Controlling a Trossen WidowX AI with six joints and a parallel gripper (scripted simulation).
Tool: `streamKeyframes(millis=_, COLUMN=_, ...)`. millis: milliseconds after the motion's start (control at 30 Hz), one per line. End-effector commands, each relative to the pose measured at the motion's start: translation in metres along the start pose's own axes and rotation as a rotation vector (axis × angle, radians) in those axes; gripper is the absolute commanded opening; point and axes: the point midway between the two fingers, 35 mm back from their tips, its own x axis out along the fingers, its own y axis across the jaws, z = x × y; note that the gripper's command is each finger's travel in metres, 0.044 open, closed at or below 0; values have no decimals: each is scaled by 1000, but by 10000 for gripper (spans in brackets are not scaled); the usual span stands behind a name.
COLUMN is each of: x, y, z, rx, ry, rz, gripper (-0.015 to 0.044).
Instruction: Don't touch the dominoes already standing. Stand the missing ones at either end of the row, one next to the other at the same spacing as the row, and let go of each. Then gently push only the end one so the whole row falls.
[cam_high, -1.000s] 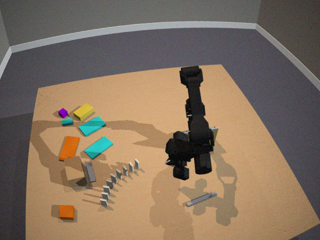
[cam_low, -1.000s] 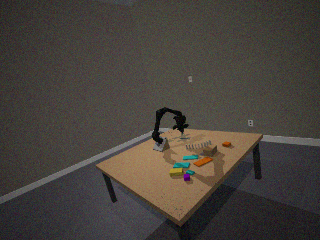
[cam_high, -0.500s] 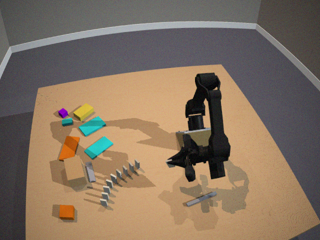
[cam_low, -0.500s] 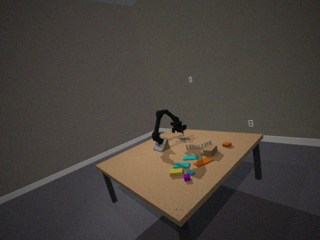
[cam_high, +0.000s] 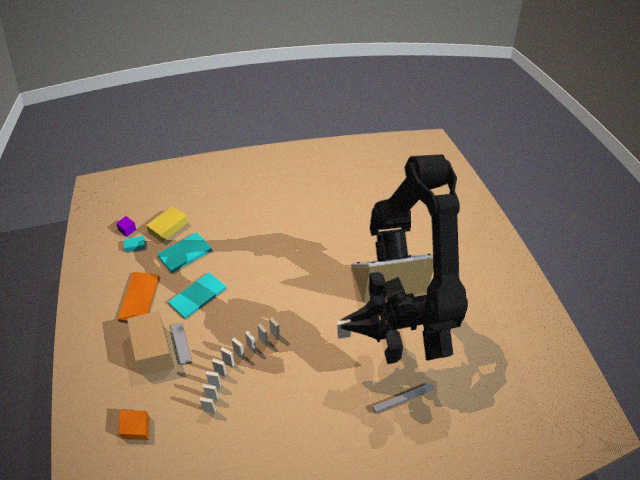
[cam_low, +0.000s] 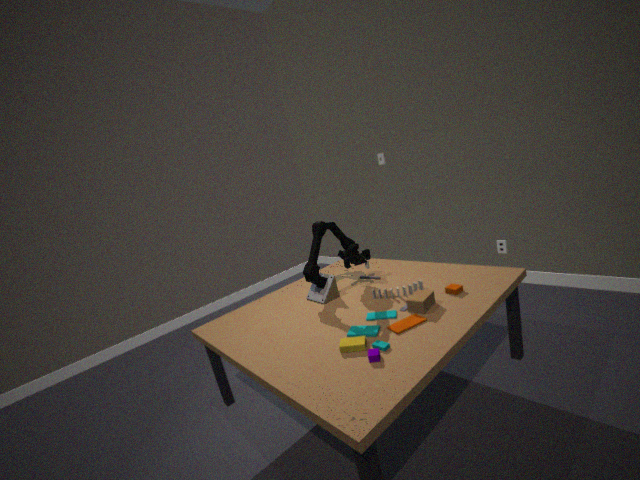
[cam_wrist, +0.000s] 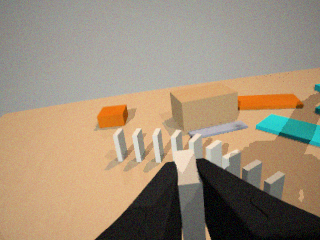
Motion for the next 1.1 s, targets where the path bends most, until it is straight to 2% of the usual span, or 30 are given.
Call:
streamKeyframes(millis=0, x=0, y=0, z=0, rx=5, ry=-8, rz=5, gripper=20)
streamKeyframes(millis=400, x=0, y=1, z=-3, rx=5, ry=-7, rz=6, gripper=20)
streamKeyframes(millis=1067, x=14, y=5, z=-72, rx=2, ry=1, rz=24, gripper=20)
